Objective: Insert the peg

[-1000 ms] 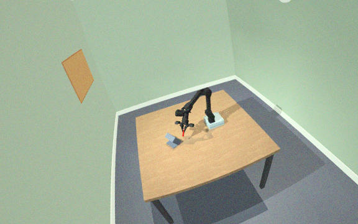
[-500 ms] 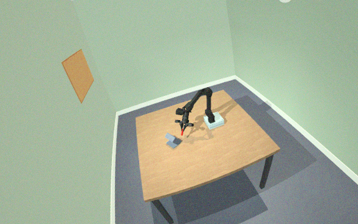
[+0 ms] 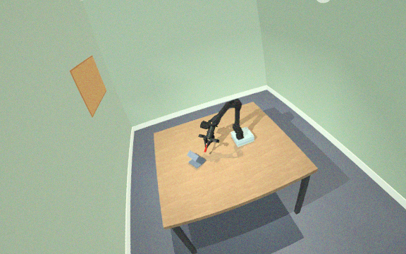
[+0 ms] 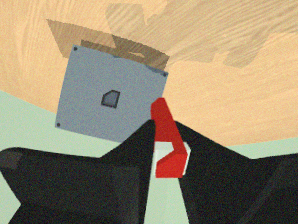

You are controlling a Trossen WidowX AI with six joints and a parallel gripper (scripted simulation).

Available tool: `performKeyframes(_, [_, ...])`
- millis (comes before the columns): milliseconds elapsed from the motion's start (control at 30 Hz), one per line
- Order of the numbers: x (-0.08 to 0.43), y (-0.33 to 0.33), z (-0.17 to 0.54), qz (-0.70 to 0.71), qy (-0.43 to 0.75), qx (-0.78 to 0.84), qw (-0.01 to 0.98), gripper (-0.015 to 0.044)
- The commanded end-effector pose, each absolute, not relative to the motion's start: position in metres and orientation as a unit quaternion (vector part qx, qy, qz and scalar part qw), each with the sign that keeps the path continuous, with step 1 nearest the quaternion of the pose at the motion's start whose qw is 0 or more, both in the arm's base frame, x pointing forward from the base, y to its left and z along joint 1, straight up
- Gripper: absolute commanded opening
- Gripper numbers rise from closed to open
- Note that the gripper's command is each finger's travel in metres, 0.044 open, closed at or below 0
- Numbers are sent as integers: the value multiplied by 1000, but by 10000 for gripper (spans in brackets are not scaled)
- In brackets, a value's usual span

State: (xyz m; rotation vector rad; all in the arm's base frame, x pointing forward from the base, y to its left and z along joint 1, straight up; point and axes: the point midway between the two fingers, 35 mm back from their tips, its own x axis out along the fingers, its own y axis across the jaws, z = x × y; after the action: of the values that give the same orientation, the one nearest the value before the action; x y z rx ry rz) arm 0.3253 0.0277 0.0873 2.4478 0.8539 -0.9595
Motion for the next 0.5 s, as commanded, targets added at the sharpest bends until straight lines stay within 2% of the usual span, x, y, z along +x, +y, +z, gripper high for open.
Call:
performKeyframes(0, [324, 25, 88, -335, 297, 877, 176, 0])
performKeyframes(467, [321, 10, 90, -312, 270, 900, 140, 0])
